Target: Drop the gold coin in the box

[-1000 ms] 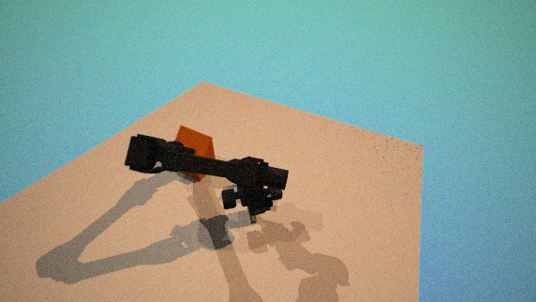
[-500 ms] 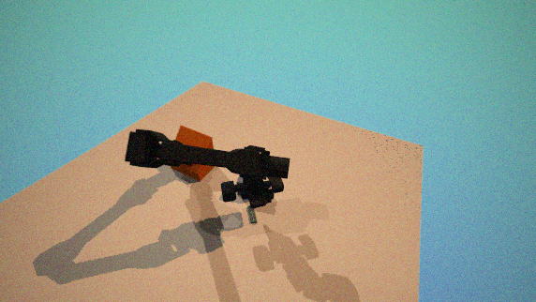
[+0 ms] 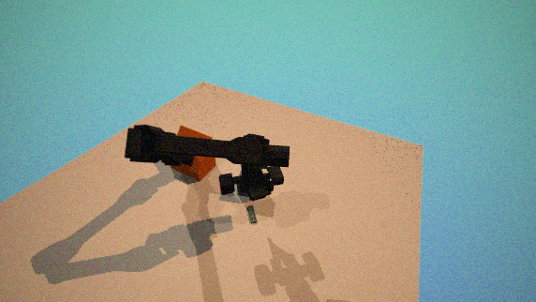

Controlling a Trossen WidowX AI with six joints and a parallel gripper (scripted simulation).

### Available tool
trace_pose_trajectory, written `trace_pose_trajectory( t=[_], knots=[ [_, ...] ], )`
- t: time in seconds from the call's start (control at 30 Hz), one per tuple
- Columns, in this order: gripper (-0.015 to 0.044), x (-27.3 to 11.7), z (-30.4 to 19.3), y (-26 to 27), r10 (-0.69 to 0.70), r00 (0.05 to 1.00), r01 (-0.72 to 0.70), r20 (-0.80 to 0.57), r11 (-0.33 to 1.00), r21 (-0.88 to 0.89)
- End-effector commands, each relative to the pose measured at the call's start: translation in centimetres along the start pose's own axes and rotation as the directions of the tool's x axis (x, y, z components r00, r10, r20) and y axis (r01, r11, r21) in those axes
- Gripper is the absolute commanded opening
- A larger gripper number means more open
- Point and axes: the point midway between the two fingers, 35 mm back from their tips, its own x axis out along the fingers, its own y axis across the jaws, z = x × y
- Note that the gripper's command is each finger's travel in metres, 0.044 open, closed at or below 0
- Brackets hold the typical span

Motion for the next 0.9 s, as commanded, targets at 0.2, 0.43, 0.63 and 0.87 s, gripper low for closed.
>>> trace_pose_trajectory(
  t=[0.2, 0.43, 0.63, 0.87],
  knots=[
    [0.0000, -0.43, 0.36, 0.07, 0.007, 1.000, -0.007, -0.002, 0.971, -0.239],
    [0.0000, -0.46, 0.55, 0.08, 0.007, 1.000, -0.007, -0.002, 0.887, -0.461],
    [0.0000, -0.48, 0.72, 0.08, 0.007, 1.000, -0.006, -0.002, 0.776, -0.631],
    [0.0000, -0.51, 0.91, 0.09, 0.007, 1.000, -0.005, -0.002, 0.605, -0.796]
  ],
)
